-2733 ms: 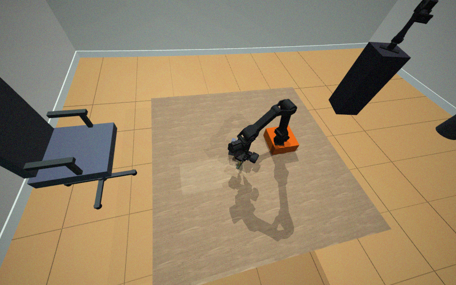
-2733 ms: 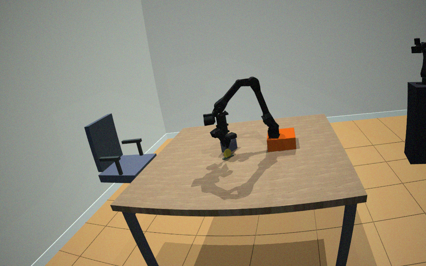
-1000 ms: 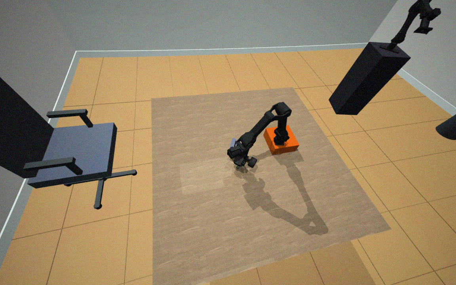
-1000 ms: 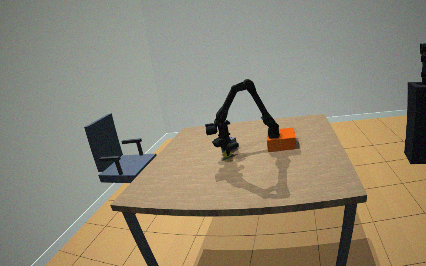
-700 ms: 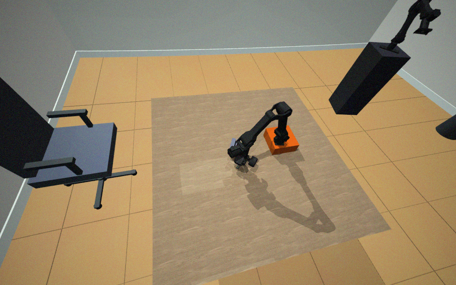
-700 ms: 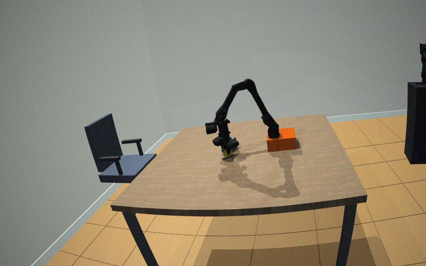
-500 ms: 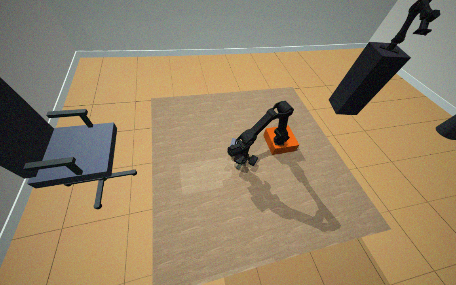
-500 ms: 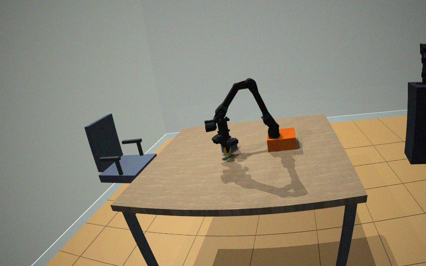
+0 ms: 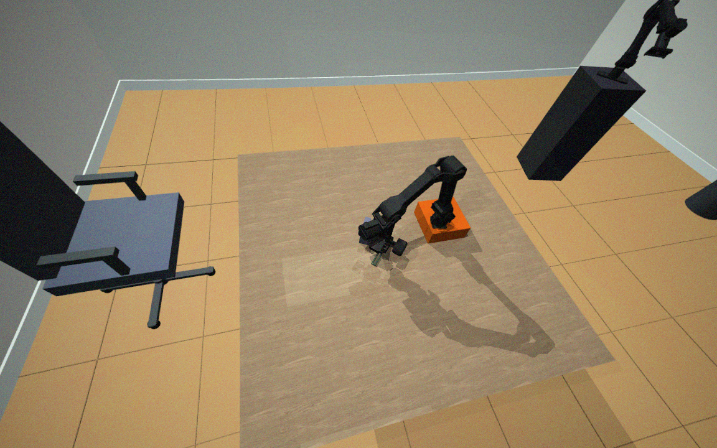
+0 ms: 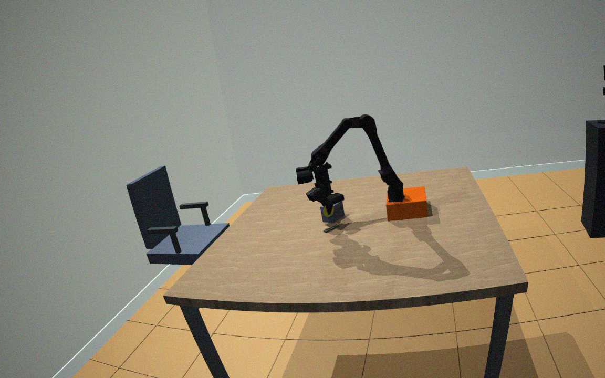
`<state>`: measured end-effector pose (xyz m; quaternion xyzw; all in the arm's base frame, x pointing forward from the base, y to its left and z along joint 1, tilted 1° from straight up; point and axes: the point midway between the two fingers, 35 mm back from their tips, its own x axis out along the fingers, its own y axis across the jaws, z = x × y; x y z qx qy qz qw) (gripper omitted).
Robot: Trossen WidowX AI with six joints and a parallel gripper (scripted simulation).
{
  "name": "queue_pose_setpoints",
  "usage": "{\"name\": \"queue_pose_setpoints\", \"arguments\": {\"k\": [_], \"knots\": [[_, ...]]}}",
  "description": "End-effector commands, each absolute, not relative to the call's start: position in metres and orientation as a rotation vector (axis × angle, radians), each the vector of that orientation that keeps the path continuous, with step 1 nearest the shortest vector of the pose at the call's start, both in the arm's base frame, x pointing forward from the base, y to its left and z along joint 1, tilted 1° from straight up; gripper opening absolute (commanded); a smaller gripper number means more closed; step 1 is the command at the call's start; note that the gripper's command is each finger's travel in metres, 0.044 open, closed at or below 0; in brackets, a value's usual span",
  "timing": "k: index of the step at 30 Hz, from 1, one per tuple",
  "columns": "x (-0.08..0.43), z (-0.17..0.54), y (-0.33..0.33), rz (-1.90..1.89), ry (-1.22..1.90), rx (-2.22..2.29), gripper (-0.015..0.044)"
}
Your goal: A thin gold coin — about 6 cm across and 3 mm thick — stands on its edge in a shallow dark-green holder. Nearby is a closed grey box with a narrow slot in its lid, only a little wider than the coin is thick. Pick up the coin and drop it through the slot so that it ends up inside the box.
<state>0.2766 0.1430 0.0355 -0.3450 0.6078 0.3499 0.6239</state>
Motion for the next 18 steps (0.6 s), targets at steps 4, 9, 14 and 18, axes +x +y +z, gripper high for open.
{"name": "queue_pose_setpoints", "arguments": {"k": [4, 9, 14, 18], "knots": [[0.277, 0.059, 0.143, 0.807, 1.383, -0.793, 0.0000], [0.275, 0.070, 0.142, 0.806, 1.384, -0.793, 0.0000], [0.274, 0.070, 0.144, 0.843, 1.368, -0.831, 0.0000], [0.272, 0.071, 0.148, 0.945, 1.322, -0.935, 0.0000]]}}
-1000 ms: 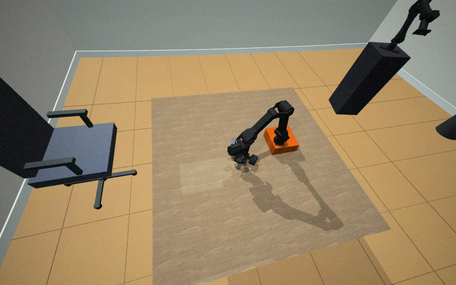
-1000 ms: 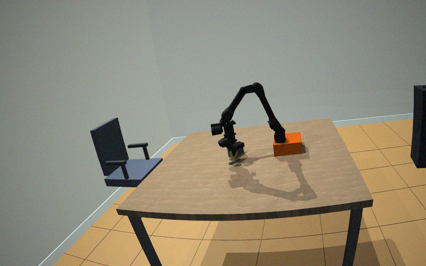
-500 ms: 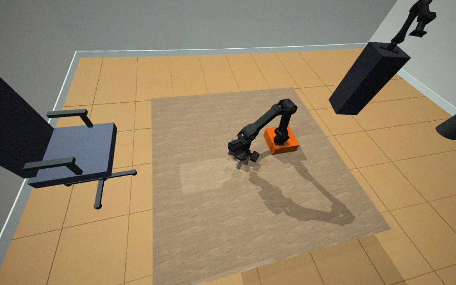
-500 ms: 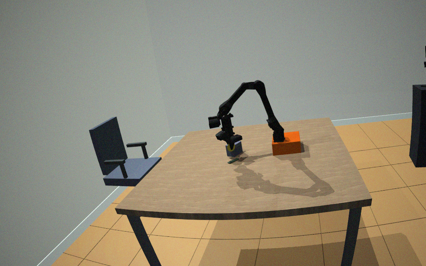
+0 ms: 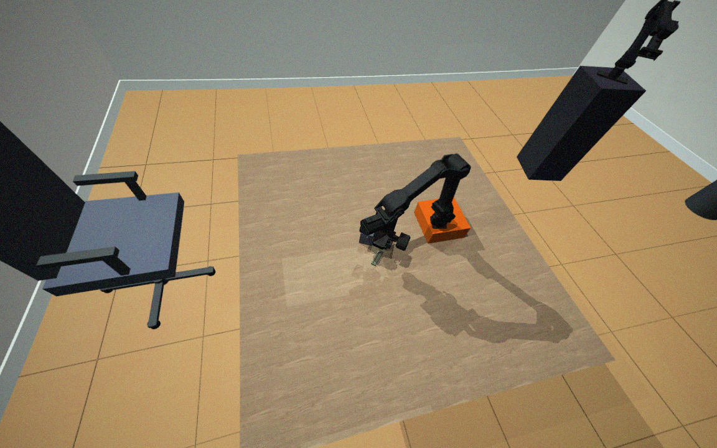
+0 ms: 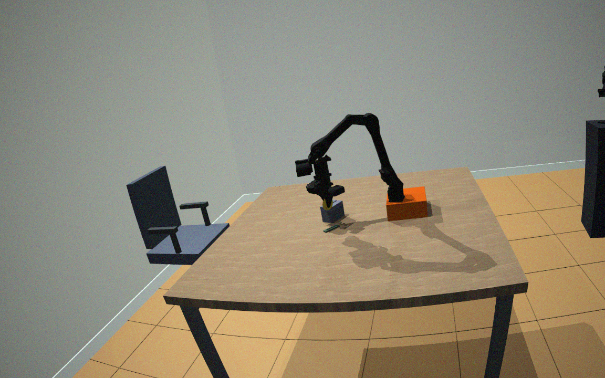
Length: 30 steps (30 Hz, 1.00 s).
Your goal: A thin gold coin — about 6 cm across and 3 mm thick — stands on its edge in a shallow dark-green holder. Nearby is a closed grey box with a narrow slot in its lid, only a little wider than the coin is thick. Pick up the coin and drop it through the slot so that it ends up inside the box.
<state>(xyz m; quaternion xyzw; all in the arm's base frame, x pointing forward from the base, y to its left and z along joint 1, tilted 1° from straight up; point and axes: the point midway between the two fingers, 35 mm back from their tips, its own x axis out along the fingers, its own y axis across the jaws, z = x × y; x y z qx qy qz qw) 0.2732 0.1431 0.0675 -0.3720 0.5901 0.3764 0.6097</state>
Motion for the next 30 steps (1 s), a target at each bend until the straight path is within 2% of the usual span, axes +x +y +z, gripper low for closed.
{"name": "queue_pose_setpoints", "arguments": {"k": [1, 12, 30], "knots": [[0.272, 0.071, 0.148, 0.970, 1.309, -0.961, 0.0000], [0.272, 0.071, 0.148, 1.007, 1.290, -1.000, 0.0000], [0.292, 0.071, 0.106, 1.004, 1.291, -1.003, 0.0000]]}}
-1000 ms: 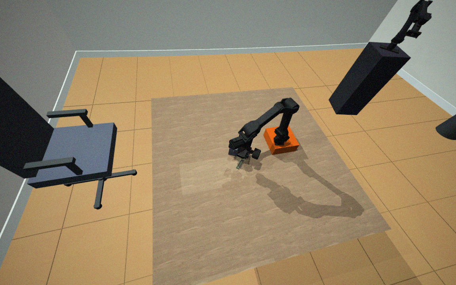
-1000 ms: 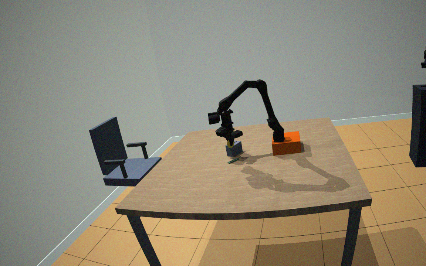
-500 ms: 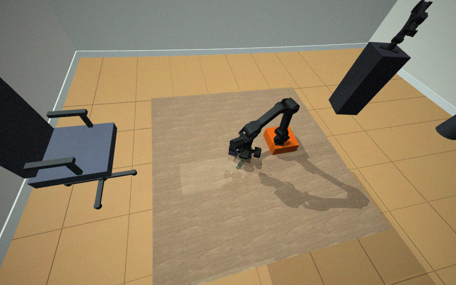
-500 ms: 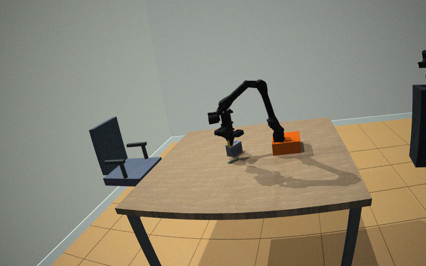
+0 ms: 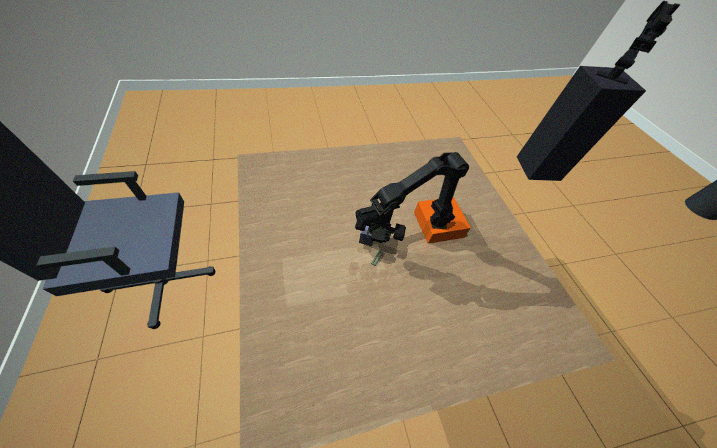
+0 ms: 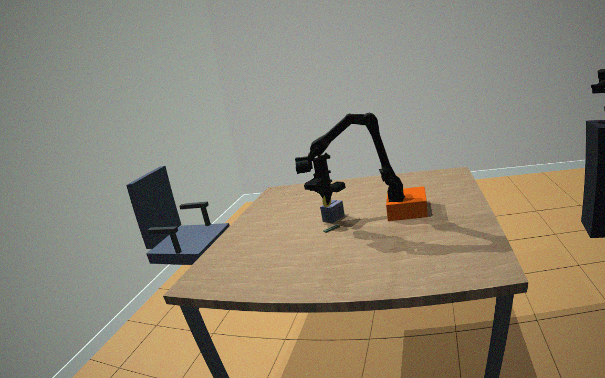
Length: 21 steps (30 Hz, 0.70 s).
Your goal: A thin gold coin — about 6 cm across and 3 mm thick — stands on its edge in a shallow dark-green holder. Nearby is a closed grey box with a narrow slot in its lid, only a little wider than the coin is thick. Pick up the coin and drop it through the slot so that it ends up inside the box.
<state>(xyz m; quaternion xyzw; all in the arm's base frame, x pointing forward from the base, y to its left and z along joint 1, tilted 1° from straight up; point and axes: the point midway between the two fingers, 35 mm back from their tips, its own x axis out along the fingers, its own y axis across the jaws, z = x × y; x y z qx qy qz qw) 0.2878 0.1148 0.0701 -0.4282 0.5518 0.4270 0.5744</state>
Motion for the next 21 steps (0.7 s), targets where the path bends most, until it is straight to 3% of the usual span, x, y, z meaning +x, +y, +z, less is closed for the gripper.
{"name": "queue_pose_setpoints", "arguments": {"k": [1, 21], "knots": [[0.293, 0.071, 0.103, 1.004, 1.291, -1.004, 0.0000], [0.307, 0.070, 0.052, 1.001, 1.293, -1.007, 0.0000]]}}
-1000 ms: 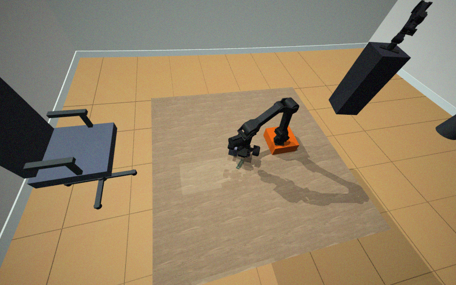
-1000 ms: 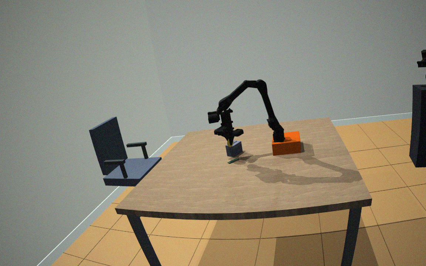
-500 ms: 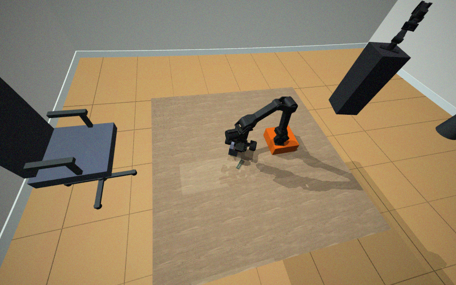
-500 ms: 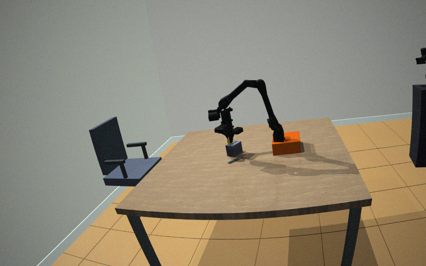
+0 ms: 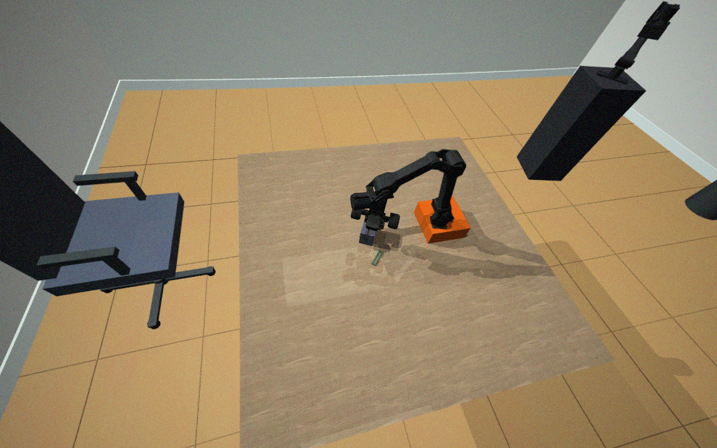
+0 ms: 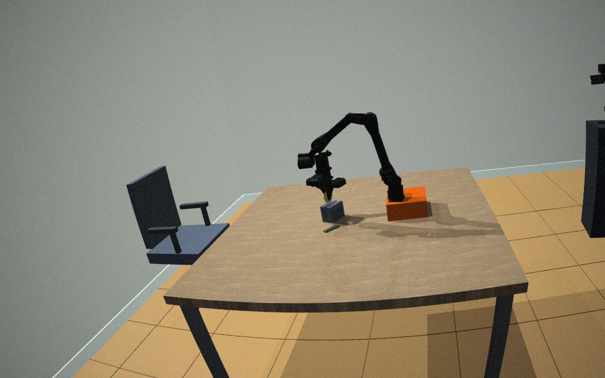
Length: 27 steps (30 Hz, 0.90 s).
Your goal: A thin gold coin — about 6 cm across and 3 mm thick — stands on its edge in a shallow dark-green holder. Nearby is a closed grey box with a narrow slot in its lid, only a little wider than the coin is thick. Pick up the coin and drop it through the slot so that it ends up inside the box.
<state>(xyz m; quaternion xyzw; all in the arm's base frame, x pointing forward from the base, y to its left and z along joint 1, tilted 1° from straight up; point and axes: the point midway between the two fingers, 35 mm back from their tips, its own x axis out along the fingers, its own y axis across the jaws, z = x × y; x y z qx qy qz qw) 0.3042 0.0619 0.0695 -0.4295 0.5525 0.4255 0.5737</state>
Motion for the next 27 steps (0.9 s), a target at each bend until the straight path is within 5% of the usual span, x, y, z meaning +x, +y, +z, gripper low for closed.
{"name": "queue_pose_setpoints", "arguments": {"k": [1, 27], "knots": [[0.307, 0.070, 0.049, 1.001, 1.293, -1.007, 0.0000], [0.309, 0.070, 0.034, 0.994, 1.297, -1.006, 0.0000]]}}
